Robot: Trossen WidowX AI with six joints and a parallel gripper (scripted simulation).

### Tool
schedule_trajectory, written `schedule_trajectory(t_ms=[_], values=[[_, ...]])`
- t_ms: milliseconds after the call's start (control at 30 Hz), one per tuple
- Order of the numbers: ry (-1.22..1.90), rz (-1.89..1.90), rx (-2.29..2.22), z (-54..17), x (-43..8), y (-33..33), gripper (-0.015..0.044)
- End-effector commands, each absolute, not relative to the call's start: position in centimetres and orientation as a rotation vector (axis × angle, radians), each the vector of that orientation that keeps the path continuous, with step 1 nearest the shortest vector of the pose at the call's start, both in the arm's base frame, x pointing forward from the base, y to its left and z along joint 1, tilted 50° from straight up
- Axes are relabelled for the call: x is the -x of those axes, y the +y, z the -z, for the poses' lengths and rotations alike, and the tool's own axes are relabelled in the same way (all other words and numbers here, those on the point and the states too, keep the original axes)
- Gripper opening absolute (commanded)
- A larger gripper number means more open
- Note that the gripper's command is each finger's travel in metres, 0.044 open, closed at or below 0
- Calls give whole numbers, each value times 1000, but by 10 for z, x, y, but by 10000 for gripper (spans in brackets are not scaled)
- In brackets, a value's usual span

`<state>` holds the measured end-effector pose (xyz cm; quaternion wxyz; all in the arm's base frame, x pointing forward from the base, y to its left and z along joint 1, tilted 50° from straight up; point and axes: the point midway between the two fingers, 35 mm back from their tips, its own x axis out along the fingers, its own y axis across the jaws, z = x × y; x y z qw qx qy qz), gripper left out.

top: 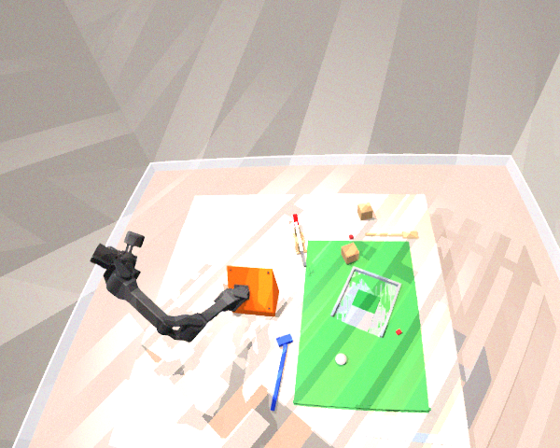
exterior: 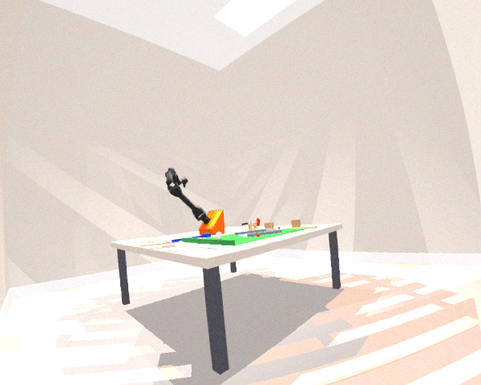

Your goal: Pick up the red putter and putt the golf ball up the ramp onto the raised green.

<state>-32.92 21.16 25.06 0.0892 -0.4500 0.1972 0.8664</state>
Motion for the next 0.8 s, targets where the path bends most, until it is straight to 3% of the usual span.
schedule_trajectory(t_ms=[0, 433, 767], values=[[590, -2570, 1339, -249, 328, 214, 426], [779, -2056, 1368, -147, 200, 351, 440], [878, -1758, 1448, -75, 76, 392, 440]])
